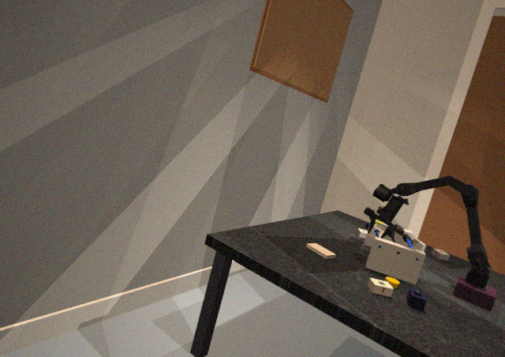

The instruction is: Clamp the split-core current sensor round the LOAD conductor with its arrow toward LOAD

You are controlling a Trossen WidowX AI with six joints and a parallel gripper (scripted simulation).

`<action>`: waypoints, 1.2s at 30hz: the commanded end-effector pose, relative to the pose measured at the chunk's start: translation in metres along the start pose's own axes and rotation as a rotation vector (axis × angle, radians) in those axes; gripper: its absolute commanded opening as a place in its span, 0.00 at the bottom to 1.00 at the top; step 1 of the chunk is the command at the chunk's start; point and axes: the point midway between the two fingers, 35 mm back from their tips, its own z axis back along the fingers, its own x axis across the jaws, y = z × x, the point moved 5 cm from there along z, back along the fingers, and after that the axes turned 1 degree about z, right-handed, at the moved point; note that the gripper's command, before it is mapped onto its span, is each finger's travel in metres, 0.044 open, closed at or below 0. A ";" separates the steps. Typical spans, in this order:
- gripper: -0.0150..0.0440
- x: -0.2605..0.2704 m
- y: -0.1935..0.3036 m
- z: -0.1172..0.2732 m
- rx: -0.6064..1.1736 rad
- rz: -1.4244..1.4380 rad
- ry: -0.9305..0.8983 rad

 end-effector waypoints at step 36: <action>0.46 0.000 0.000 0.002 0.000 0.001 -0.003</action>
